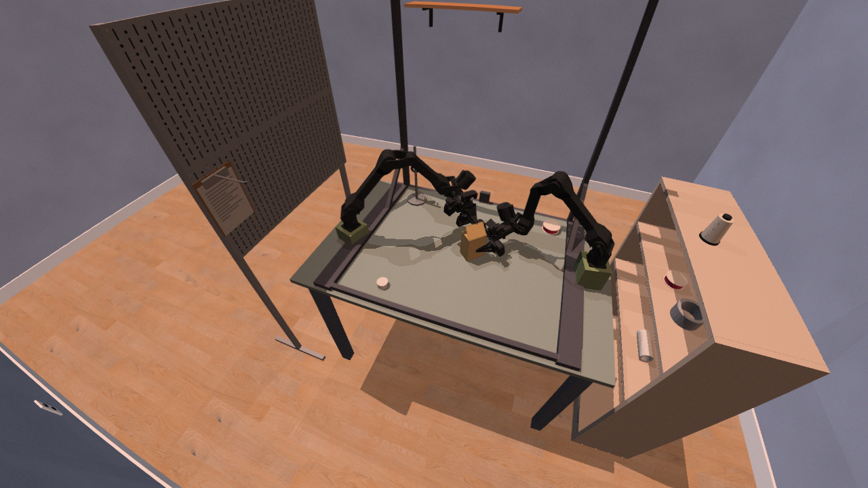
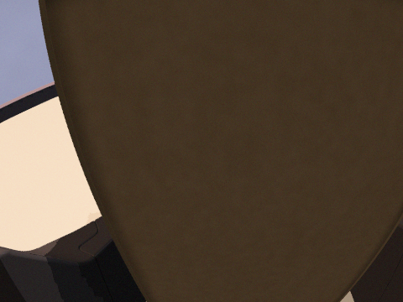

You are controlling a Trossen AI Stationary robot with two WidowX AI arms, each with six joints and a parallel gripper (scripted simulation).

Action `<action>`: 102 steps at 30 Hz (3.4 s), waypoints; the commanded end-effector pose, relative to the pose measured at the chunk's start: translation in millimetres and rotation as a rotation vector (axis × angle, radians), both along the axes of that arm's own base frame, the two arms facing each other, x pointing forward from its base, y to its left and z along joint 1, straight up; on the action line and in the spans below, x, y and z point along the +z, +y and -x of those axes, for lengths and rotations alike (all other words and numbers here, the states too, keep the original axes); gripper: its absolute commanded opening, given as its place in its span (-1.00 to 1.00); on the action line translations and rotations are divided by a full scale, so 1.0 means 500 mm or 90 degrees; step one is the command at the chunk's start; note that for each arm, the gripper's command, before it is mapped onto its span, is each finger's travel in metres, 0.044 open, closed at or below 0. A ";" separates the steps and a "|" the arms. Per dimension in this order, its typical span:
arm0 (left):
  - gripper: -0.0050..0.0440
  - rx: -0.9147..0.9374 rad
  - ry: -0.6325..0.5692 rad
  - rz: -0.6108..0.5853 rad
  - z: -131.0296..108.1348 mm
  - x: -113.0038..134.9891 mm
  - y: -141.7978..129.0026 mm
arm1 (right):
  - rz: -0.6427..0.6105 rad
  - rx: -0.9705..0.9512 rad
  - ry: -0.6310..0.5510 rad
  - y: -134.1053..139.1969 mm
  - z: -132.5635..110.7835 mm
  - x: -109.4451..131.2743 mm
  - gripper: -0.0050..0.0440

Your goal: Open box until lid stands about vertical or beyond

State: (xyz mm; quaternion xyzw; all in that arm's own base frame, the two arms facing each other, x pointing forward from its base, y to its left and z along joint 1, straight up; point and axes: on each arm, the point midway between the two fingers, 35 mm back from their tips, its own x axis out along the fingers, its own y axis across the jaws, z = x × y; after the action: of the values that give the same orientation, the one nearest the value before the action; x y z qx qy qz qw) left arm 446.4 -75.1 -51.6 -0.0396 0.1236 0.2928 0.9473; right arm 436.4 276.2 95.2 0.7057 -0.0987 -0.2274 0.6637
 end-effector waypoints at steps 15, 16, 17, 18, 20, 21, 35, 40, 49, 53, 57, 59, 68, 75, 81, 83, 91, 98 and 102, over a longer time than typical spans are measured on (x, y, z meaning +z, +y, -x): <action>0.40 -0.003 -0.015 0.007 -0.010 0.021 -0.006 | 0.016 -0.004 -0.060 -0.007 -0.008 0.031 -0.59; 0.40 -0.003 -0.015 0.007 -0.010 0.021 -0.006 | 0.016 -0.004 -0.060 -0.007 -0.008 0.031 -0.59; 0.40 -0.003 -0.015 0.007 -0.010 0.021 -0.006 | 0.016 -0.004 -0.060 -0.007 -0.008 0.031 -0.59; 0.40 -0.003 -0.015 0.007 -0.010 0.021 -0.006 | 0.016 -0.004 -0.060 -0.007 -0.008 0.031 -0.59; 0.40 -0.003 -0.015 0.007 -0.010 0.021 -0.006 | 0.017 -0.004 -0.062 -0.007 -0.009 0.031 -0.59; 0.40 -0.003 -0.015 0.007 -0.010 0.021 -0.006 | 0.018 -0.004 -0.063 -0.007 -0.010 0.031 -0.59; 0.40 -0.003 -0.015 0.007 -0.010 0.021 -0.006 | 0.038 -0.003 -0.103 -0.010 -0.021 0.035 -0.59; 0.40 -0.003 -0.015 0.007 -0.010 0.021 -0.006 | 0.045 -0.005 -0.116 -0.014 -0.022 0.037 -0.59; 0.40 -0.003 -0.015 0.007 -0.010 0.021 -0.006 | 0.047 -0.006 -0.119 -0.015 -0.022 0.037 -0.59; 0.40 -0.003 -0.015 0.007 -0.010 0.021 -0.006 | 0.047 -0.006 -0.119 -0.015 -0.023 0.037 -0.59; 0.40 -0.003 -0.015 0.007 -0.010 0.021 -0.006 | 0.047 -0.006 -0.119 -0.016 -0.024 0.038 -0.59; 0.40 -0.003 -0.015 0.007 -0.010 0.021 -0.006 | 0.047 -0.006 -0.119 -0.017 -0.026 0.039 -0.59; 0.40 -0.003 -0.015 0.007 -0.010 0.021 -0.006 | 0.047 -0.006 -0.119 -0.022 -0.035 0.044 -0.59; 0.40 -0.003 -0.015 0.007 -0.010 0.021 -0.006 | 0.047 -0.006 -0.119 -0.025 -0.040 0.047 -0.59; 0.40 -0.003 -0.015 0.007 -0.010 0.021 -0.006 | 0.047 -0.006 -0.120 -0.025 -0.041 0.048 -0.59; 0.40 -0.003 -0.015 0.007 -0.010 0.021 -0.006 | 0.047 -0.006 -0.120 -0.026 -0.042 0.048 -0.59; 0.40 -0.003 -0.015 0.007 -0.010 0.021 -0.006 | 0.047 -0.006 -0.120 -0.029 -0.049 0.050 -0.59; 0.40 -0.003 -0.015 0.007 -0.010 0.021 -0.006 | 0.047 -0.006 -0.120 -0.034 -0.057 0.053 -0.59; 0.40 -0.003 -0.015 0.007 -0.010 0.021 -0.006 | 0.047 -0.006 -0.120 -0.035 -0.059 0.053 -0.59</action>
State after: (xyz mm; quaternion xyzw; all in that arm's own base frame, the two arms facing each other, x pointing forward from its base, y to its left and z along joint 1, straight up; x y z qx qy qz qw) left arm 446.4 -75.1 -51.5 -0.0397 0.1235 0.2929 0.9473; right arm 462.3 261.0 108.1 0.6918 -0.1656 -0.1625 0.6838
